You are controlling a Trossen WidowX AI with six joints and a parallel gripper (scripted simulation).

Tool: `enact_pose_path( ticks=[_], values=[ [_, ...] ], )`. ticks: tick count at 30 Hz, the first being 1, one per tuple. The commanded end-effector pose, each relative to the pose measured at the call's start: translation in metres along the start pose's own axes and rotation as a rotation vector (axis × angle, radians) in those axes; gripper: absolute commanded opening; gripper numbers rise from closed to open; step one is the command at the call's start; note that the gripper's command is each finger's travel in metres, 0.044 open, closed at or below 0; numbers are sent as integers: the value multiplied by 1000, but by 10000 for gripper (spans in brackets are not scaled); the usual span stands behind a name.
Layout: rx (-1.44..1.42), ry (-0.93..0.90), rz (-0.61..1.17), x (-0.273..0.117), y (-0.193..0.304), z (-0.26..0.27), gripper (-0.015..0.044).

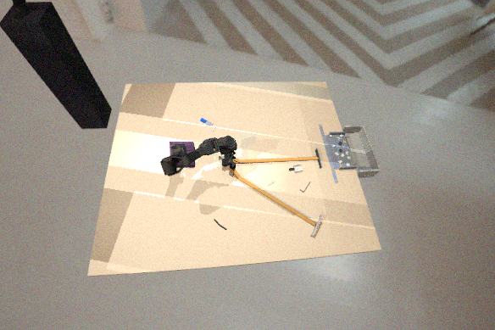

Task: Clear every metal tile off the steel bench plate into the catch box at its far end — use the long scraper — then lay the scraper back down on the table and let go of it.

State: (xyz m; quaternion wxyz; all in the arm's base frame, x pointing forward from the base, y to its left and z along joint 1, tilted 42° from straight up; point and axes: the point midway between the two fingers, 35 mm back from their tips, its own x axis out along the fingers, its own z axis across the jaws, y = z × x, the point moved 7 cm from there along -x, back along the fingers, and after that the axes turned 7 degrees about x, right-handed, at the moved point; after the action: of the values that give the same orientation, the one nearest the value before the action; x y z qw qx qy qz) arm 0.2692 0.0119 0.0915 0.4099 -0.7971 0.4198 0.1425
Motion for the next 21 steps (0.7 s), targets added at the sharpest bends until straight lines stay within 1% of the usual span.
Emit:
enact_pose_path(
  ticks=[1,21],
  values=[
    [1,-4,-9,3,-8,1,0],
    [4,-4,-13,22,-34,7,0]
  ],
)
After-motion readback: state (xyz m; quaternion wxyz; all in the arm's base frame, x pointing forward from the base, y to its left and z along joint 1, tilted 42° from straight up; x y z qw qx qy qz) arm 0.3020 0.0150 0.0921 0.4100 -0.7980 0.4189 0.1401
